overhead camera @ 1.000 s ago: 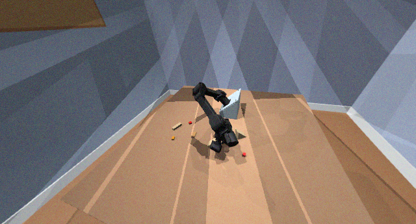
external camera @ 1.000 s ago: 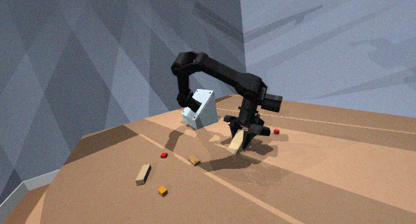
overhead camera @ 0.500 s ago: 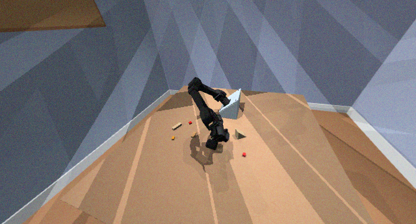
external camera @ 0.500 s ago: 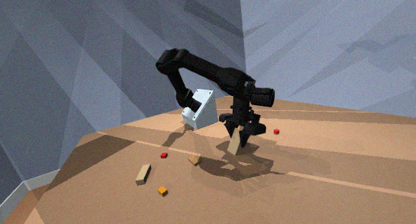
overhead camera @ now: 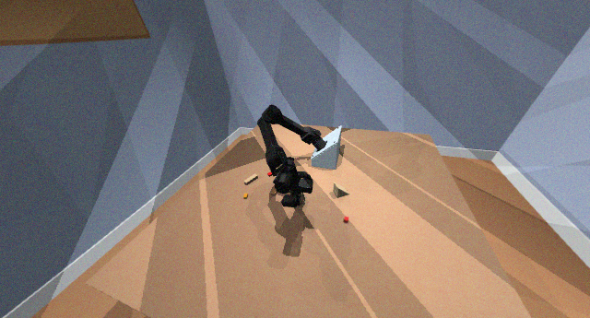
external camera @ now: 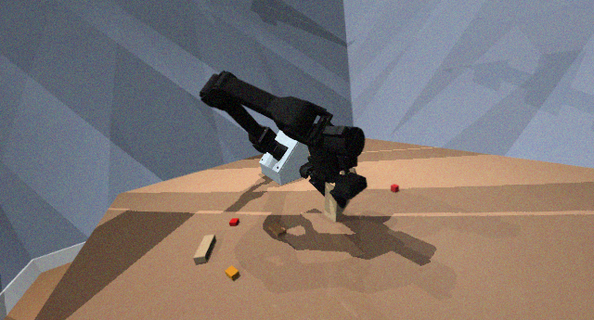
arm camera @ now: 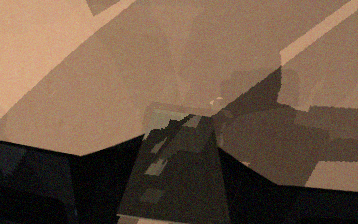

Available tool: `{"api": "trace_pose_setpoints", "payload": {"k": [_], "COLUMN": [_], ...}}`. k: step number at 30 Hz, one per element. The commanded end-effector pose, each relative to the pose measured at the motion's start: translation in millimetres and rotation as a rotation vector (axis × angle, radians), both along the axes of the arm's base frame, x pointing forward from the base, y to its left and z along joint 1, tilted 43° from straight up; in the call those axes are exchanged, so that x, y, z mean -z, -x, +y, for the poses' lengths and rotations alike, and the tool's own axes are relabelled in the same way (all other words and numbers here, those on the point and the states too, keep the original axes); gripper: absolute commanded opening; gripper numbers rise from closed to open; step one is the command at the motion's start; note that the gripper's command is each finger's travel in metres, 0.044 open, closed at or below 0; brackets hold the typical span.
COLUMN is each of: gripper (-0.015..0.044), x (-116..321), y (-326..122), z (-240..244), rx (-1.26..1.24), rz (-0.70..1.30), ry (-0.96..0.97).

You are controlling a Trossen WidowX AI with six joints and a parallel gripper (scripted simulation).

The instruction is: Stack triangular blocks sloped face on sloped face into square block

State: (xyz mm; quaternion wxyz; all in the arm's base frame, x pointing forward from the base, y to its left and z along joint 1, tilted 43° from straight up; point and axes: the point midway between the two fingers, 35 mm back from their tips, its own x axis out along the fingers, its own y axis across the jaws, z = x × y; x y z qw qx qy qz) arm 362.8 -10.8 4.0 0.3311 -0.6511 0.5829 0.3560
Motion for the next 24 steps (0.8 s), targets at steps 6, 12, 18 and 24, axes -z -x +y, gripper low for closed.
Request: {"api": "trace_pose_setpoints", "payload": {"k": [6, 12, 18, 24], "gripper": [0.0, 0.0, 0.0, 0.0], "x": [-14.2, -22.0, -28.6, -33.6], "y": [0.0, -0.8, -1.6, -2.4], "z": [-7.9, -15.9, -25.0, -34.8], "rx": [-0.011, -0.014, -0.017, -0.02], "rz": [0.022, 0.039, 0.056, 0.073], "ry": [-0.223, -0.377, -0.531, -0.684]}}
